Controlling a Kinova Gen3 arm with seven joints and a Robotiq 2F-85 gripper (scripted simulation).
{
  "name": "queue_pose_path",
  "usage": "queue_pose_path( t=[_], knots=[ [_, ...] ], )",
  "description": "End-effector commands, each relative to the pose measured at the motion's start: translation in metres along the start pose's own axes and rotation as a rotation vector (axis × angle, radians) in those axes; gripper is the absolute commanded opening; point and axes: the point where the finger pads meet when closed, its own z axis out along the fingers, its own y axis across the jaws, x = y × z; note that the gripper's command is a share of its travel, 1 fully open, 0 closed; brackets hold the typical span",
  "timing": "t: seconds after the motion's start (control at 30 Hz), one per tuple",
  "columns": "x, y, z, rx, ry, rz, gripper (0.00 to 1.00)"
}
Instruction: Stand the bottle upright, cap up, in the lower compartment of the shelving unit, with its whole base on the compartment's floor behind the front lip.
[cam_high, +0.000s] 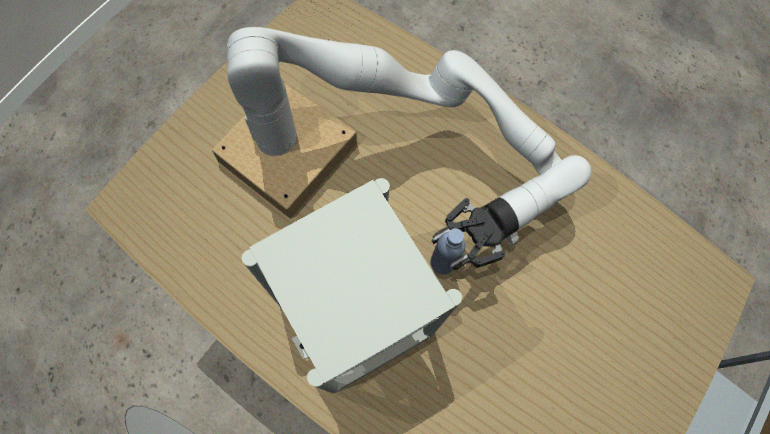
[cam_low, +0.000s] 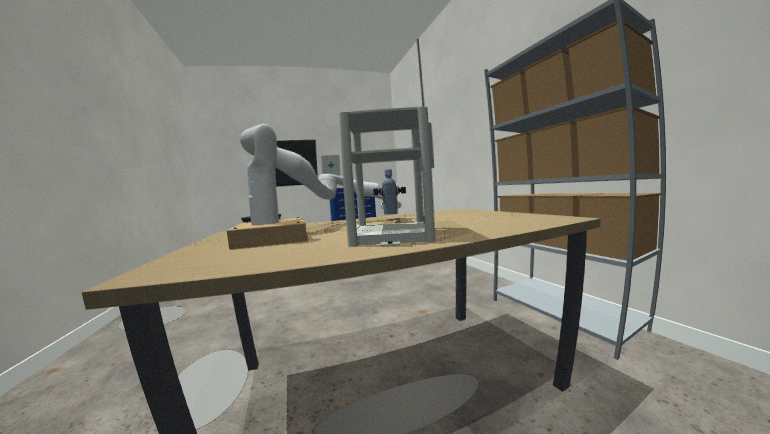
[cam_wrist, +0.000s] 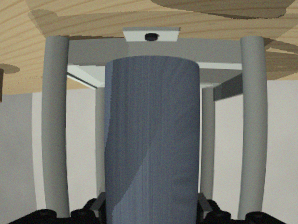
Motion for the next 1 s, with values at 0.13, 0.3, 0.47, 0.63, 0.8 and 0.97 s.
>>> queue_pose_path(
  t=[0.13, 0.3, 0.47, 0.63, 0.8, 0.97],
  knots=[
    [-0.001, 0.001, 0.001, 0.002, 0.002, 0.002, 0.0],
    [-0.001, 0.001, 0.004, 0.002, 0.002, 0.002, 0.0],
    [-0.001, 0.001, 0.006, 0.002, 0.002, 0.002, 0.0],
    [-0.001, 0.001, 0.012, 0.002, 0.002, 0.002, 0.0],
    [-0.001, 0.001, 0.02, 0.002, 0.002, 0.002, 0.0],
    [-0.001, 0.001, 0.031, 0.002, 0.002, 0.002, 0.0]
  ],
)
